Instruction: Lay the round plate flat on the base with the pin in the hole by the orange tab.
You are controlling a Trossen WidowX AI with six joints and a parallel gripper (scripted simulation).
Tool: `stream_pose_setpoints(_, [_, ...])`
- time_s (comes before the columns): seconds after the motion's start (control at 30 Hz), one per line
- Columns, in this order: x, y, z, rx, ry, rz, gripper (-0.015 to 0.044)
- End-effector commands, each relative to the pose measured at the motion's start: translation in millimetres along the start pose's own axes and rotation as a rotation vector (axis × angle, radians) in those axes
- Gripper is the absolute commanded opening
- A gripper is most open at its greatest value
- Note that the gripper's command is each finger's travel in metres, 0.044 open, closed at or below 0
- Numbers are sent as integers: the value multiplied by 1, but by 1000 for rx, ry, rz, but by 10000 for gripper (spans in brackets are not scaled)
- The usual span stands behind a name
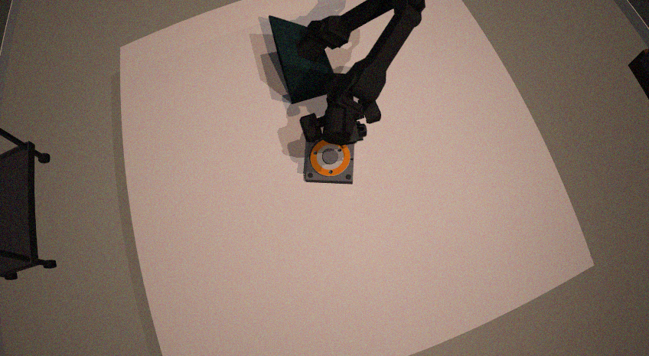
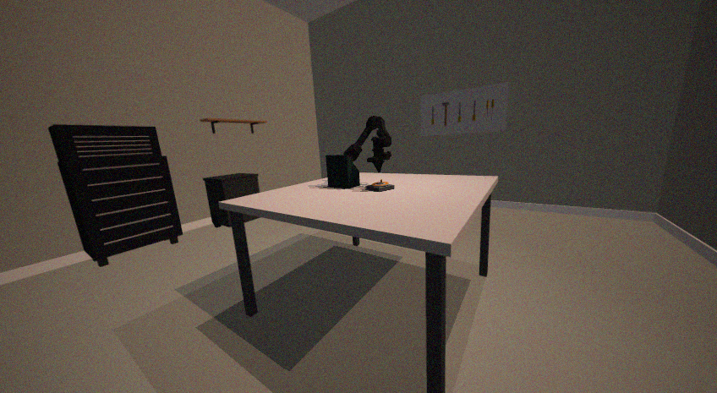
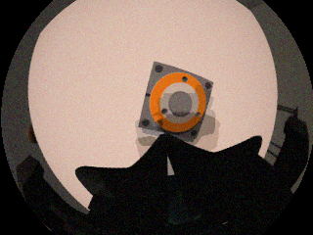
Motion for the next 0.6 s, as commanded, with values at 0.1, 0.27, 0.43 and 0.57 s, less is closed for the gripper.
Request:
stream_pose_setpoints(0.1, [6,-9,-3,-11,-15,25,0])
stream_pose_setpoints(0.27, [6,-32,-2,-10,-15,25,0])
stream_pose_setpoints(0.43, [7,-53,-1,-14,-15,26,0])
stream_pose_setpoints(0.57, [7,-54,-1,-14,-15,26,0])
Point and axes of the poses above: the point midway between the two fingers, 35 mm back from their tips, its own y axis back along the fingers, its own z axis across the jaws, x = y × z, the point moved 9 cm from there along y, back along the fingers, and after that the axes turned 4 degrees about -y, right-handed, at the moved point
